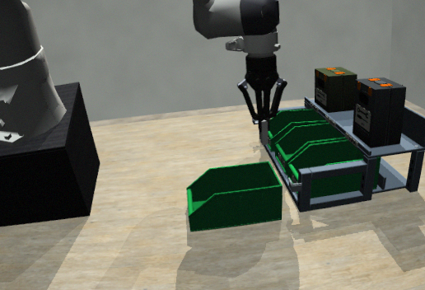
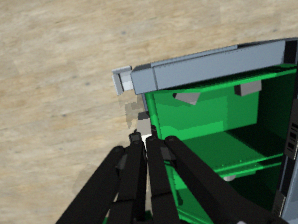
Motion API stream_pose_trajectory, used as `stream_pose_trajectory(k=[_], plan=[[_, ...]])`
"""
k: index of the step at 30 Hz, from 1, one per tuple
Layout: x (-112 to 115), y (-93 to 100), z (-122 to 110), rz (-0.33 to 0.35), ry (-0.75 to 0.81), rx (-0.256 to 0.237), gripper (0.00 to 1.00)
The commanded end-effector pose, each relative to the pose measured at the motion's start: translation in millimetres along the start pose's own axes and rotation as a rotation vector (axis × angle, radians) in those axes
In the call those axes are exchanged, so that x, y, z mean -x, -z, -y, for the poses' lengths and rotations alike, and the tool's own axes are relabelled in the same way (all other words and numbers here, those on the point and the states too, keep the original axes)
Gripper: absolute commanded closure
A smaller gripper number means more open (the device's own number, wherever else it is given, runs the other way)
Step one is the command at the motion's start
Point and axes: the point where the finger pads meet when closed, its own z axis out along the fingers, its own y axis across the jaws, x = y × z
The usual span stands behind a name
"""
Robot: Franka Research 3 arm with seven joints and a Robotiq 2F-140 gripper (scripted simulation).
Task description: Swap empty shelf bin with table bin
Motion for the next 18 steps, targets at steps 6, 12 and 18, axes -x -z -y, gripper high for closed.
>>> stream_pose_trajectory(k=[6,12,18], plan=[[0.6,-0.3,-4.8,0.002,0.015,-0.004,1.00],[0.6,-0.3,-6.0,0.002,0.015,-0.004,1.00],[0.6,-0.3,-6.2,0.002,0.015,-0.004,1.00]])
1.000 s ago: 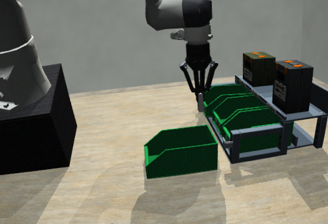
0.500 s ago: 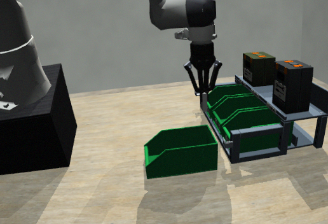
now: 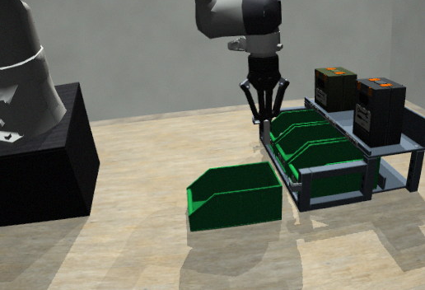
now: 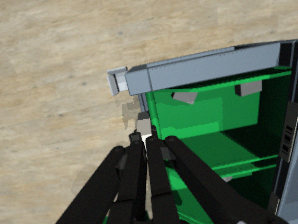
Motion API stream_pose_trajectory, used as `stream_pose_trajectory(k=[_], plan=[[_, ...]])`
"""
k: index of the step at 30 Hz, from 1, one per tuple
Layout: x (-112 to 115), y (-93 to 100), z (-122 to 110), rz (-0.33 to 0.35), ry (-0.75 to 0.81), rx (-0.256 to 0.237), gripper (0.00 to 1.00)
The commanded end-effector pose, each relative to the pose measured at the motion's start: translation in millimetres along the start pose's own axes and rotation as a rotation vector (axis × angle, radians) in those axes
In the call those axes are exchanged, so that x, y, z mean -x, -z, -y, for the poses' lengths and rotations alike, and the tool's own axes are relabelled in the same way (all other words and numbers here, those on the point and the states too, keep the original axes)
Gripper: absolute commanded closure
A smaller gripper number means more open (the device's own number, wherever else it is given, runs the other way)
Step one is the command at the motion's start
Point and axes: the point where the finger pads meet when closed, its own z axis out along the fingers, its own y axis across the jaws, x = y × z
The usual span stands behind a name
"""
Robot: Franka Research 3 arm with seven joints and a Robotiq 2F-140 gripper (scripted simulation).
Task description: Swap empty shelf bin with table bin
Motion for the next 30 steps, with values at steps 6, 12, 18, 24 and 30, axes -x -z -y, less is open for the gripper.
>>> stream_pose_trajectory(k=[6,12,18,24,30], plan=[[0.4,-0.2,-0.7,0.000,0.005,-0.003,1.00],[0.4,-0.1,-0.7,0.000,0.005,-0.003,1.00],[0.4,1.1,0.5,0.000,0.005,-0.003,1.00],[0.4,6.6,6.0,0.000,0.005,-0.003,1.00],[0.4,12.9,12.3,0.000,0.005,-0.003,1.00]])
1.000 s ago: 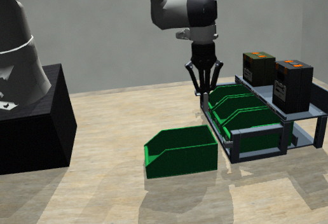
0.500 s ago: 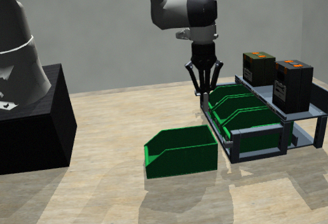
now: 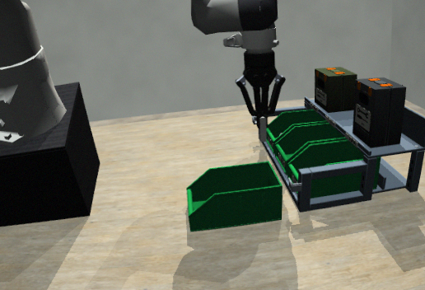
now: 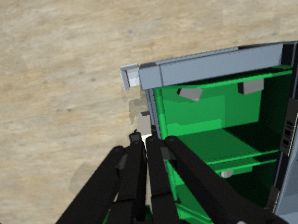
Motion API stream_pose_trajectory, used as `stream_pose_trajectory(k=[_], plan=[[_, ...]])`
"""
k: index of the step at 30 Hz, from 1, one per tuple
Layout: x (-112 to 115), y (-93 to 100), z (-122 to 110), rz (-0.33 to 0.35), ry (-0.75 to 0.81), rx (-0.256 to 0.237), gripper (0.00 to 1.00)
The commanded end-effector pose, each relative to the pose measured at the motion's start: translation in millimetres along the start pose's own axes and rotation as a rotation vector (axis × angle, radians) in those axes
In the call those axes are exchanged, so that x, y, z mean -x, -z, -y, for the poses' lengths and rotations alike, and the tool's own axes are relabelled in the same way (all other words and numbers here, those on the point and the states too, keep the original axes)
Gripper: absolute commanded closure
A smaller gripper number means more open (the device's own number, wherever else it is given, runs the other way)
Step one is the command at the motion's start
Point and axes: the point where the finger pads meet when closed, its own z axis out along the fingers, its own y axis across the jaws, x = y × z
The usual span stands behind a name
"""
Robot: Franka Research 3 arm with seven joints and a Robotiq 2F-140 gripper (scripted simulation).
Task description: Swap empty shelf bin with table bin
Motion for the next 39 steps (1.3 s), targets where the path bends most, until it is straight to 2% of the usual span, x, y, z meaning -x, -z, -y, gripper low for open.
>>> stream_pose_trajectory(k=[1,18,27,39], plan=[[-0.2,3.1,2.3,-0.002,-0.012,-0.001,1.00],[-0.2,13.4,9.2,-0.002,-0.013,-0.001,1.00],[-0.1,66.4,9.2,-0.002,-0.013,-0.001,1.00],[-0.1,70.0,9.2,-0.002,-0.012,-0.001,1.00]])
